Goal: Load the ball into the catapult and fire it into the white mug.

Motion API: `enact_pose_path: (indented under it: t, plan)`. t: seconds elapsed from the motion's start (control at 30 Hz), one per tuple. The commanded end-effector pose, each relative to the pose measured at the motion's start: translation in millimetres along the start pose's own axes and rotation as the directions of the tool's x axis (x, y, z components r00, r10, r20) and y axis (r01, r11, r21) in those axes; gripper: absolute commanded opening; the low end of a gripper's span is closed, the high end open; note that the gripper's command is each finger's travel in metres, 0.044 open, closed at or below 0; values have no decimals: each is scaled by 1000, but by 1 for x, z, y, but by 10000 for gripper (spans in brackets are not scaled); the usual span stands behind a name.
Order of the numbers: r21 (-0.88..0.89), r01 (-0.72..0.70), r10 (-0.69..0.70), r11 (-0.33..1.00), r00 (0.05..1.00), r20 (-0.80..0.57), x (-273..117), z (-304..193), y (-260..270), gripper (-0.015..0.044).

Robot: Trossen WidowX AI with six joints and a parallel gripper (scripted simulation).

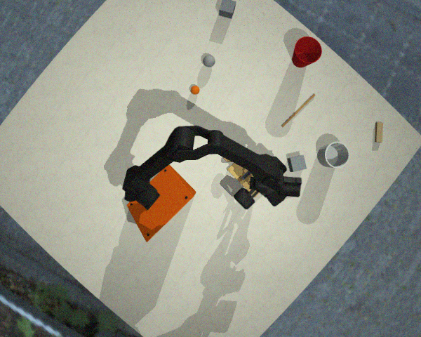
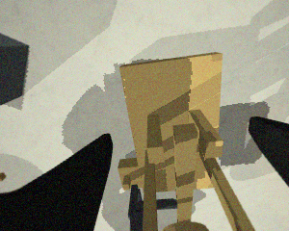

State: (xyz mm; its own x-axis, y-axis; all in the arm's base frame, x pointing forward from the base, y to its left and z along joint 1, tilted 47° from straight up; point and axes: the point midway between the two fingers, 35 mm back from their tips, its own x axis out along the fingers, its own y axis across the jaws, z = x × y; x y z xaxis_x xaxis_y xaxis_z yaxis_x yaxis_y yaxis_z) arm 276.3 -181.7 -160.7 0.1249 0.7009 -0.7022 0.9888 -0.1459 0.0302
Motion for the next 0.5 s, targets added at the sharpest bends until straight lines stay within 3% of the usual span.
enact_pose_path:
  t: [0.0, 0.47]
  plan:
    - [6, 4, -4, 1000, 1000, -7, 9, -2, -1, 440]
    - [5, 4, -4, 1000, 1000, -9, 29, -3, -2, 440]
